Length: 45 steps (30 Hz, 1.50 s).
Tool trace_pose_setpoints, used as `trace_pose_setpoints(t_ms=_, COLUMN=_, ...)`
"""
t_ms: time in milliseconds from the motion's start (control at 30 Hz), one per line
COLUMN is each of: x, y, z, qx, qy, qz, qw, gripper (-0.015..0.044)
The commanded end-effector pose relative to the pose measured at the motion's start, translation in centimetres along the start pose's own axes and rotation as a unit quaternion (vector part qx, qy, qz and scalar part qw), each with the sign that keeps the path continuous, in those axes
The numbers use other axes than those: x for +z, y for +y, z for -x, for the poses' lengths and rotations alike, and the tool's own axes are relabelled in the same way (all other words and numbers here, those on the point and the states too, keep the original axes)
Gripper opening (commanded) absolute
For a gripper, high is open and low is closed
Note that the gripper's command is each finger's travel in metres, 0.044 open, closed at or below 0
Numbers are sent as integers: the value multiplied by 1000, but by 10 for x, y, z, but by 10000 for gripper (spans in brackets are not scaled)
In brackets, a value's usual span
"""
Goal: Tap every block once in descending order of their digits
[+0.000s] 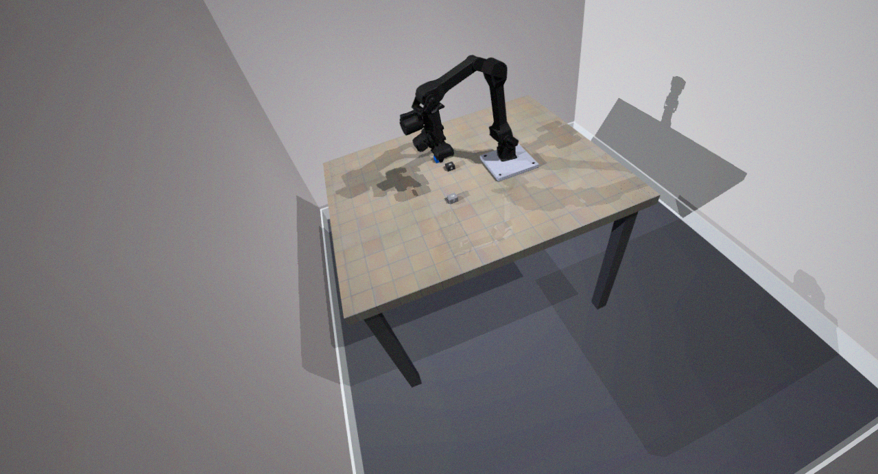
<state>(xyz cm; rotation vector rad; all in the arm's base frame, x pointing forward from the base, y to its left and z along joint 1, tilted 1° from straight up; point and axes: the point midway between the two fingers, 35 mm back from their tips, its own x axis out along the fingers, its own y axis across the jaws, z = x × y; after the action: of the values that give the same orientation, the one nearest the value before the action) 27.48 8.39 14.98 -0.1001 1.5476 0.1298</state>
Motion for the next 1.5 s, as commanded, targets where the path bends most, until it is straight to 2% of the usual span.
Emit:
trace_pose_setpoints(t_ms=0, x=-18, y=-49, z=2, qx=-3, qy=0, qz=-1, qw=1000, gripper=20)
trace_pose_setpoints(t_ms=233, x=-65, y=-119, z=-1, qx=-6, qy=2, qz=-1, qw=1000, gripper=20)
trace_pose_setpoints(t_ms=400, x=-65, y=-121, z=-10, qx=-6, qy=2, qz=-1, qw=1000, gripper=20)
trace_pose_setpoints(t_ms=600, x=-66, y=-121, z=-80, qx=-6, qy=2, qz=-1, qw=1000, gripper=20)
trace_pose_setpoints(t_ms=1467, x=-67, y=-121, z=-112, qx=-6, qy=2, qz=-1, qw=1000, gripper=20)
